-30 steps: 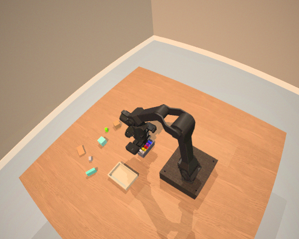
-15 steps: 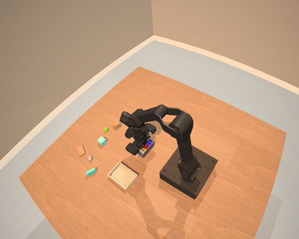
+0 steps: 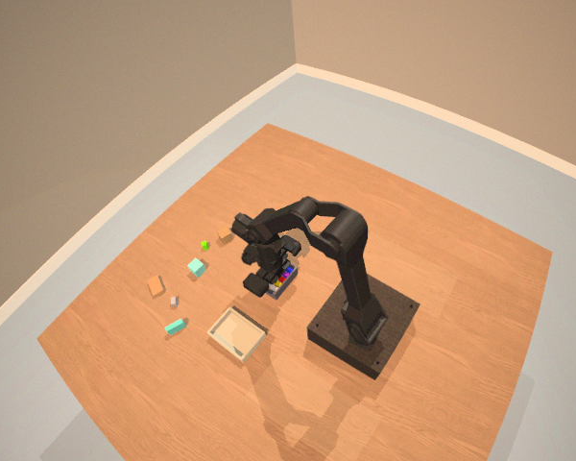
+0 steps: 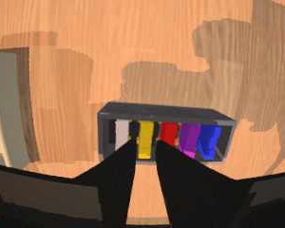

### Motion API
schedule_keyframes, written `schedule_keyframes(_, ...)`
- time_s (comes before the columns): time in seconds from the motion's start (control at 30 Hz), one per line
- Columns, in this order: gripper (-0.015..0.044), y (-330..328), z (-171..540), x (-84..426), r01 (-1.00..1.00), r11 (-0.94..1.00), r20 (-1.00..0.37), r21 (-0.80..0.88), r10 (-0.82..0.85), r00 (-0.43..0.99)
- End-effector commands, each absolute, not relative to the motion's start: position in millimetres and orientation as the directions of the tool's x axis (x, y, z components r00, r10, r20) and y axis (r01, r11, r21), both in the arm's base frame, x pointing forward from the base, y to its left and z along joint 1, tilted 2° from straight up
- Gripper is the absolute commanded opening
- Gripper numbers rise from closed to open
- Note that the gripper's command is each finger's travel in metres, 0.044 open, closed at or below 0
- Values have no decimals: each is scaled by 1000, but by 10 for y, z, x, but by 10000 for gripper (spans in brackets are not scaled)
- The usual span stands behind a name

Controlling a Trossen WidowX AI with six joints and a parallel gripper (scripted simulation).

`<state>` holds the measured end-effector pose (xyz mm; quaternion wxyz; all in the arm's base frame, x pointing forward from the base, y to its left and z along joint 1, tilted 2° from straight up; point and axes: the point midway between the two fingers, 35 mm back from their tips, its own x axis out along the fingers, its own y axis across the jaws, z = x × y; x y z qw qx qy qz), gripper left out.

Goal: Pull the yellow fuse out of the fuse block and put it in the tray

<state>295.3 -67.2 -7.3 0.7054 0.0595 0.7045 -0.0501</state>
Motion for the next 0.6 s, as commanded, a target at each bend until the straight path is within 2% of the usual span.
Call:
schedule_keyframes(0.0, 66, -673, -121, 2937, 161, 987, -1000, 11, 12, -5)
schedule_keyframes(0.57, 66, -673, -161, 2938, 161, 987, -1000, 11, 12, -5)
